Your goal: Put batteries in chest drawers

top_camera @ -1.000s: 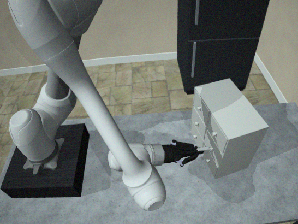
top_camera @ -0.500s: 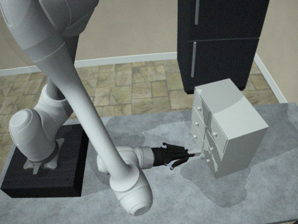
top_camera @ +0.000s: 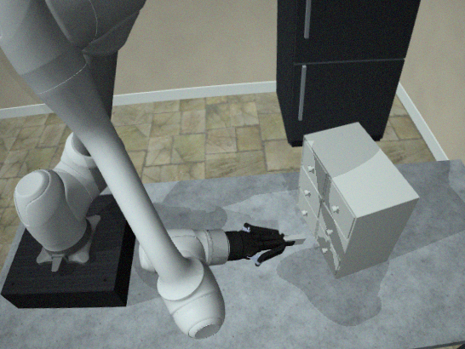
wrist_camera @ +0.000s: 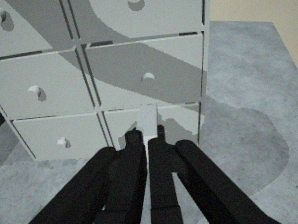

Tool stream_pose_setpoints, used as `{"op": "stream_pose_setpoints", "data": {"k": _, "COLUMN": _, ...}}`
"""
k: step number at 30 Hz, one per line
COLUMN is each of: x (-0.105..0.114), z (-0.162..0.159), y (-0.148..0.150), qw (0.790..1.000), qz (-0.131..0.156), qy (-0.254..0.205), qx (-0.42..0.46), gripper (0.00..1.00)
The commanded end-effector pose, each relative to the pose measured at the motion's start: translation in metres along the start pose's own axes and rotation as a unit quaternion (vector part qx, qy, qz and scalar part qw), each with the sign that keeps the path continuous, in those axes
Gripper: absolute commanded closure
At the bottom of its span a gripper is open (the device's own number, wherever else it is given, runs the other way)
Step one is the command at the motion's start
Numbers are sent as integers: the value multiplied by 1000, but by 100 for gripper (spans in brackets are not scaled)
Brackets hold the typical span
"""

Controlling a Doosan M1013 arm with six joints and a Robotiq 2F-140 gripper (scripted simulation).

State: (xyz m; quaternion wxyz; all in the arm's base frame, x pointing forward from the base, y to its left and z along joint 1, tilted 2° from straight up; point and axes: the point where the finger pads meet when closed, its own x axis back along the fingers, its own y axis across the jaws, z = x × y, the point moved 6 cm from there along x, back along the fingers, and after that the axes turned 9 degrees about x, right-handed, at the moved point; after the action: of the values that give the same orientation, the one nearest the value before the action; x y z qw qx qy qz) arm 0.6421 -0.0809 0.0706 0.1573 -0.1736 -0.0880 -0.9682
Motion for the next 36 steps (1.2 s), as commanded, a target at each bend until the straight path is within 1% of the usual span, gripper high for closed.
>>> {"op": "stream_pose_setpoints", "data": {"k": 1, "x": 16, "z": 1, "y": 0, "qw": 1000, "qz": 0, "qy": 0, "qx": 0, "gripper": 100}}
{"op": "stream_pose_setpoints", "data": {"k": 4, "x": 28, "z": 1, "y": 0, "qw": 1000, "qz": 0, "qy": 0, "qx": 0, "gripper": 100}}
{"op": "stream_pose_setpoints", "data": {"k": 6, "x": 31, "z": 1, "y": 0, "qw": 1000, "qz": 0, "qy": 0, "qx": 0, "gripper": 100}}
{"op": "stream_pose_setpoints", "data": {"k": 15, "x": 32, "z": 1, "y": 0, "qw": 1000, "qz": 1, "qy": -1, "qx": 0, "gripper": 100}}
{"op": "stream_pose_setpoints", "data": {"k": 20, "x": 33, "z": 3, "y": 0, "qw": 1000, "qz": 2, "qy": -9, "qx": 0, "gripper": 100}}
{"op": "stream_pose_setpoints", "data": {"k": 24, "x": 36, "z": 6, "y": 1, "qw": 1000, "qz": 4, "qy": -23, "qx": 0, "gripper": 100}}
{"op": "stream_pose_setpoints", "data": {"k": 28, "x": 41, "z": 11, "y": 2, "qw": 999, "qz": 8, "qy": -47, "qx": 0, "gripper": 100}}
{"op": "stream_pose_setpoints", "data": {"k": 30, "x": 41, "z": 11, "y": 2, "qw": 999, "qz": 8, "qy": -47, "qx": 0, "gripper": 100}}
{"op": "stream_pose_setpoints", "data": {"k": 36, "x": 51, "z": 22, "y": 3, "qw": 995, "qz": 16, "qy": -98, "qx": 0, "gripper": 100}}
